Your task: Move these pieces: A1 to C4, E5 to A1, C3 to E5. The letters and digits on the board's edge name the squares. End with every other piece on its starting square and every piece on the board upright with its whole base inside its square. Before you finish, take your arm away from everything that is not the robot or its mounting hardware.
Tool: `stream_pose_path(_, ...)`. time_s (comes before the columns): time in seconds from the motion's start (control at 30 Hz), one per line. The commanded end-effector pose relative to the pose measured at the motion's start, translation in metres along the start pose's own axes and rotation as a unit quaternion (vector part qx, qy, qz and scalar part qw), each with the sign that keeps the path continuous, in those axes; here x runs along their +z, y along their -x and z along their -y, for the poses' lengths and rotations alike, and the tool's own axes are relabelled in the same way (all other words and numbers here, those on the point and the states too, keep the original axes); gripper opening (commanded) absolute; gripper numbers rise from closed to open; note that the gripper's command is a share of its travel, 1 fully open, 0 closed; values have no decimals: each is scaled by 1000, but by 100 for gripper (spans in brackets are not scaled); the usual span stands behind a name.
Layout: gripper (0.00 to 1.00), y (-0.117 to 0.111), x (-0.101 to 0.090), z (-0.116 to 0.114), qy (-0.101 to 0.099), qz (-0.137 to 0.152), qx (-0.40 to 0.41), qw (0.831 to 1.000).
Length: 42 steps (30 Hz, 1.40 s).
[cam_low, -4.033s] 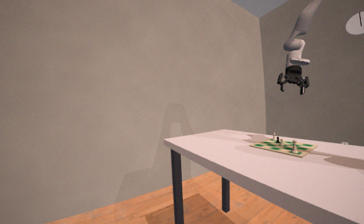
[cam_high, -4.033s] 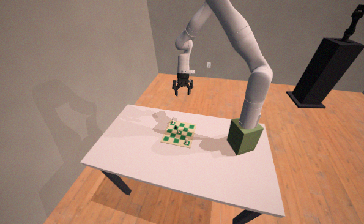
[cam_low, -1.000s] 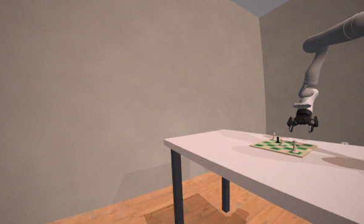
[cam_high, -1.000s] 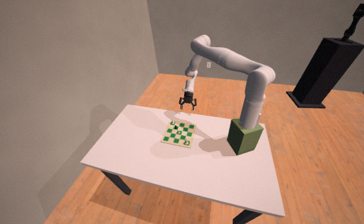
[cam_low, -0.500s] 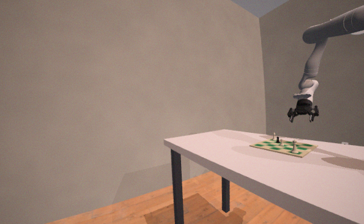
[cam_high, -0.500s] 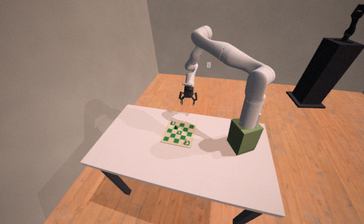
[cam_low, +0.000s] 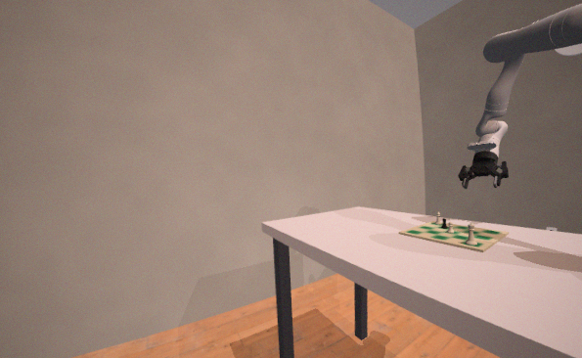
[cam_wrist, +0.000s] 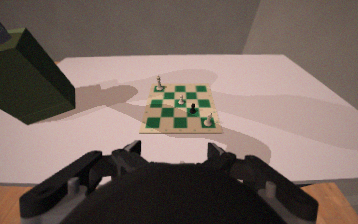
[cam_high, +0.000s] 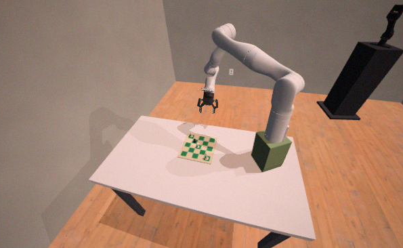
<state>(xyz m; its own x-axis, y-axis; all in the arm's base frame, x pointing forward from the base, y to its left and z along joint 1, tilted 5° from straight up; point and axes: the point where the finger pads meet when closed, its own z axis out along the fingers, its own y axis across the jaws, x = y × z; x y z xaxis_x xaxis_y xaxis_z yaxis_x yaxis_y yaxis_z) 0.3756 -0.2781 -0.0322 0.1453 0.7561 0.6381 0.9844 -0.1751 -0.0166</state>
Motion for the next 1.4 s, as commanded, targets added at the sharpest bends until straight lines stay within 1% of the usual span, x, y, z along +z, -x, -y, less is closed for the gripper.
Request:
stream_pose_path(0.0, 100, -3, 2, -3, -4, 8, -5, 1000)
stream_pose_path(0.07, 100, -6, 6, -5, -12, 22, -12, 1000)
stream_pose_path(0.17, 100, -12, 16, -10, -28, 55, -28, 998)
stream_pose_path(0.3, 100, -25, 30, -21, -55, 118, -65, 989)
stream_pose_path(0.4, 100, -38, 40, -31, -73, 173, -103, 977)
stream_pose_path(0.5, 100, -38, 40, -31, -73, 173, -103, 977)
stream_pose_path(0.6, 100, -55, 48, -43, -85, 228, -147, 959)
stream_pose_path(0.67, 100, -67, 52, -51, -90, 262, -177, 944)
stream_pose_path(0.7, 100, -67, 52, -51, -90, 262, -177, 944)
stream_pose_path(0.83, 100, -92, 57, -65, -92, 315, -233, 915)
stream_pose_path(0.87, 100, -92, 57, -65, -92, 315, -233, 915)
stream_pose_path(1.0, 100, -113, 61, -75, -88, 348, -273, 892)
stream_pose_path(1.07, 100, -113, 61, -75, -88, 348, -273, 892)
stream_pose_path(1.2, 100, -123, 62, -80, -86, 363, -293, 881)
stream_pose_path(1.37, 100, -125, 62, -81, -85, 365, -296, 878)
